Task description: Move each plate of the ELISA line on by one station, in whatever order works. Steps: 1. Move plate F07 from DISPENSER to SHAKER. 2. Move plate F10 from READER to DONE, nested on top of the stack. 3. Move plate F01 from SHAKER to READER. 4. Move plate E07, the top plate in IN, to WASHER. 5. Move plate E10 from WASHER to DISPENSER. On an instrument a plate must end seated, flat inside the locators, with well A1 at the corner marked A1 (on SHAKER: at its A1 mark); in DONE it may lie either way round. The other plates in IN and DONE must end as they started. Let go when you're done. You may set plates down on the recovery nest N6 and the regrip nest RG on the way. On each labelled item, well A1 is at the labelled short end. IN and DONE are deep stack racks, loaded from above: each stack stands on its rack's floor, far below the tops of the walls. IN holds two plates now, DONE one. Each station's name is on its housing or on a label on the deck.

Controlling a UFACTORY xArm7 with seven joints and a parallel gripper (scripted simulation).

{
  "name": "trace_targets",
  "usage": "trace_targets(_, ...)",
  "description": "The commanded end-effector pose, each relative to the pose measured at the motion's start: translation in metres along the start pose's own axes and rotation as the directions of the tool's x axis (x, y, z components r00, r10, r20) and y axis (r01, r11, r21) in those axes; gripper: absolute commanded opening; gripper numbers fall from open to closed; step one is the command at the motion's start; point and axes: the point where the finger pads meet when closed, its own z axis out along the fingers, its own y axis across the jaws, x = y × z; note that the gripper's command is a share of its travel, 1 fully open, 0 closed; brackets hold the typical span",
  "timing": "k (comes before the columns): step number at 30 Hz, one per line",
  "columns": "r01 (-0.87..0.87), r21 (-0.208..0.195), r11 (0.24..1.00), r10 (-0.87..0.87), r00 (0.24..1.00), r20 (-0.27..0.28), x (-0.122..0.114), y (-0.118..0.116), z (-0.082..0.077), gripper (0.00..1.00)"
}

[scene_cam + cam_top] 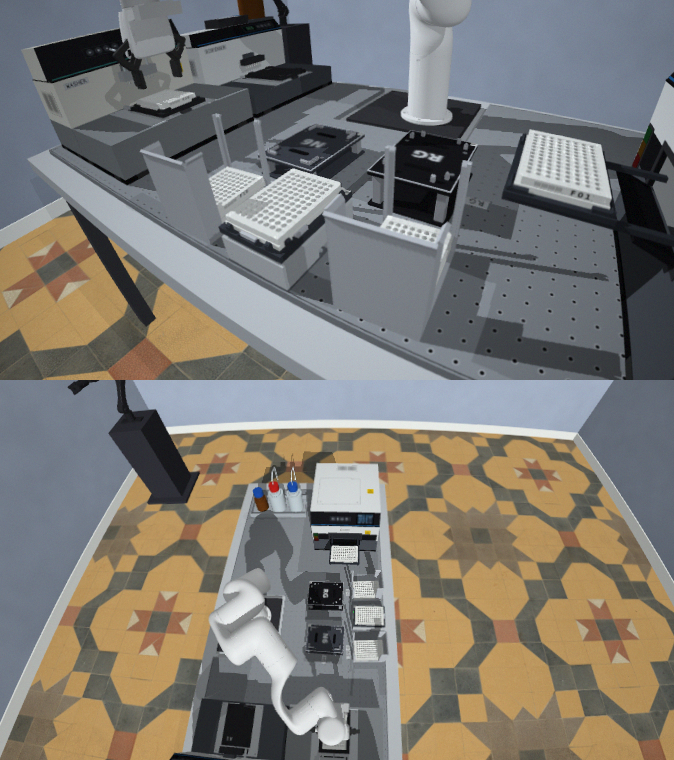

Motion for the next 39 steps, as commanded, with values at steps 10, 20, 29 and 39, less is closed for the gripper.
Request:
trace_targets(10, 0.000, -0.003, 1.000, 0.000, 1.000, 0.004, -0.001, 0.001, 0.006, 1.00)
trace_targets(20, 0.000, -0.003, 1.000, 0.000, 1.000, 0.004, -0.001, 0.001, 0.006, 1.00)
trace_targets(29, 0.000, -0.003, 1.000, 0.000, 1.000, 0.004, -0.001, 0.001, 0.011, 1.00)
trace_targets(39, 0.000, -0.003, 1.000, 0.000, 1.000, 0.004, -0.001, 0.001, 0.024, 1.00)
